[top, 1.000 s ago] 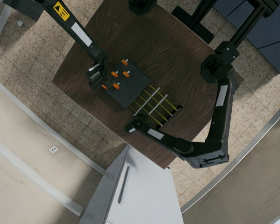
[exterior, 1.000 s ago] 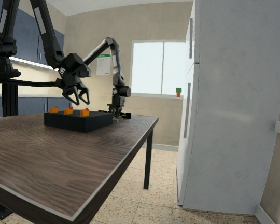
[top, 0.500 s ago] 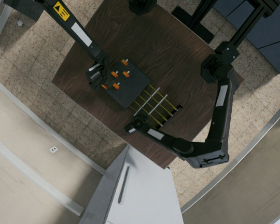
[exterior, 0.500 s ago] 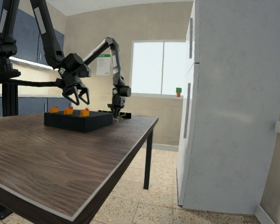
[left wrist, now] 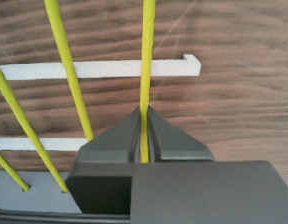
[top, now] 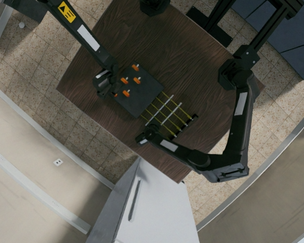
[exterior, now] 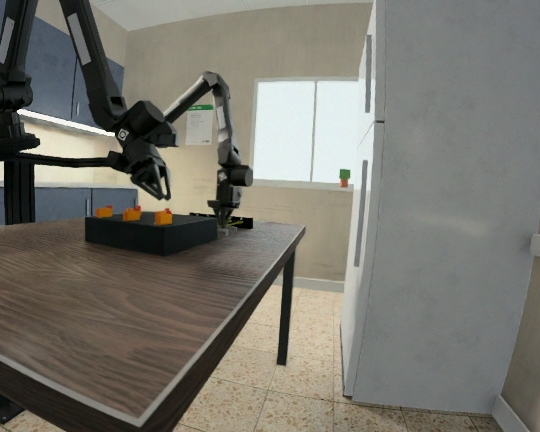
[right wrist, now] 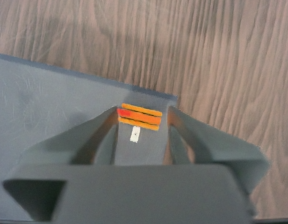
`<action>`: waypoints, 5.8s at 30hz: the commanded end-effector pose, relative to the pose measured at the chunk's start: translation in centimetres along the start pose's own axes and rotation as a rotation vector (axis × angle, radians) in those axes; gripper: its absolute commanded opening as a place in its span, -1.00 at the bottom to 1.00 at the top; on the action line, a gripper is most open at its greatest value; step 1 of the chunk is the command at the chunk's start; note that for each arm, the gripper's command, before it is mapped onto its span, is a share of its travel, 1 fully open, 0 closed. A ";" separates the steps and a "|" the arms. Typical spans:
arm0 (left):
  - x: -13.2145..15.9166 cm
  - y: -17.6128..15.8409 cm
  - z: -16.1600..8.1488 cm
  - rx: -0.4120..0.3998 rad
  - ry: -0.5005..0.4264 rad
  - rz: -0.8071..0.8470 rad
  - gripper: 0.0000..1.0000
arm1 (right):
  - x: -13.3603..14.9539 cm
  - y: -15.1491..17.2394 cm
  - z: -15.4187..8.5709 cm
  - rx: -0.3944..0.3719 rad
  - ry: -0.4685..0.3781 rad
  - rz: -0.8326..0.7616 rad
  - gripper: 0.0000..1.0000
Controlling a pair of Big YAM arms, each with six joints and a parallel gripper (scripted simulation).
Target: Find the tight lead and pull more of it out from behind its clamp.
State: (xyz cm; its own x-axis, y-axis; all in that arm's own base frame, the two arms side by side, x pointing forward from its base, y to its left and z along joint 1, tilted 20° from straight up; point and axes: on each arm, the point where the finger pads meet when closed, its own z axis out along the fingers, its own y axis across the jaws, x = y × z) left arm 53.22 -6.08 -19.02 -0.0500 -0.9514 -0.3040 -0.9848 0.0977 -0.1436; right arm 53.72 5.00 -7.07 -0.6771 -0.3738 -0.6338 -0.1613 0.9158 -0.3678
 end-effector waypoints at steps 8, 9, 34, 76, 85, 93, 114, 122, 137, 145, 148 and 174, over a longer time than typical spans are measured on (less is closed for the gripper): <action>0.0 -0.5 -0.5 0.013 0.002 -0.001 -1.00 | -3.8 1.1 2.2 -0.051 0.098 -0.460 -0.30; 0.0 -0.5 -0.5 0.013 0.002 -0.001 -1.00 | -3.8 1.2 2.3 -0.064 0.119 -0.505 -0.30; 0.0 -0.5 -0.5 0.013 0.002 -0.001 -1.00 | 0.6 -0.6 1.8 -0.458 0.488 -1.279 -0.30; 0.0 -0.5 -0.5 0.013 0.002 -0.001 -1.00 | 1.2 -0.2 5.5 -0.444 0.480 -1.266 -0.30; 0.0 -0.5 -0.5 0.013 0.002 -0.001 -1.00 | 1.2 -0.2 5.5 -0.443 0.480 -1.266 -0.51; 0.0 -0.5 -0.5 0.013 0.002 -0.001 -1.00 | 1.6 -0.2 4.9 -0.447 0.483 -1.267 -0.62; 0.0 -0.5 -0.5 0.013 0.002 -0.001 -1.00 | -0.7 0.0 4.4 -0.413 0.442 -1.275 -0.90; 0.0 -0.5 -0.5 0.013 0.002 -0.001 -1.00 | -2.5 0.1 3.8 -0.391 0.416 -1.271 -0.90; 0.0 -0.5 -0.5 0.013 0.002 -0.001 -1.00 | 0.1 0.3 2.1 -0.446 0.481 -1.268 -0.90; 0.0 -0.5 -0.5 0.013 0.002 -0.001 -1.00 | -1.8 0.5 4.1 -0.406 0.423 -1.287 -0.90; 0.0 -0.5 -0.5 0.013 0.002 -0.001 -1.00 | -3.4 0.0 3.5 -0.383 0.401 -1.277 -0.90; 0.0 -0.5 -0.5 0.013 0.002 -0.001 -1.00 | -2.3 0.4 2.3 -0.419 0.442 -1.277 -0.90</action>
State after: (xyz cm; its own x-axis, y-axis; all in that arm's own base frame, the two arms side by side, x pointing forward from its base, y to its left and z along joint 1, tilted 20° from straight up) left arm 53.22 -6.08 -19.02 -0.0500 -0.9514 -0.3040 -0.9848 0.0977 -0.1436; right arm 54.61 3.24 -12.29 -0.0676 -0.9559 0.2858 -0.9851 0.0185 -0.1711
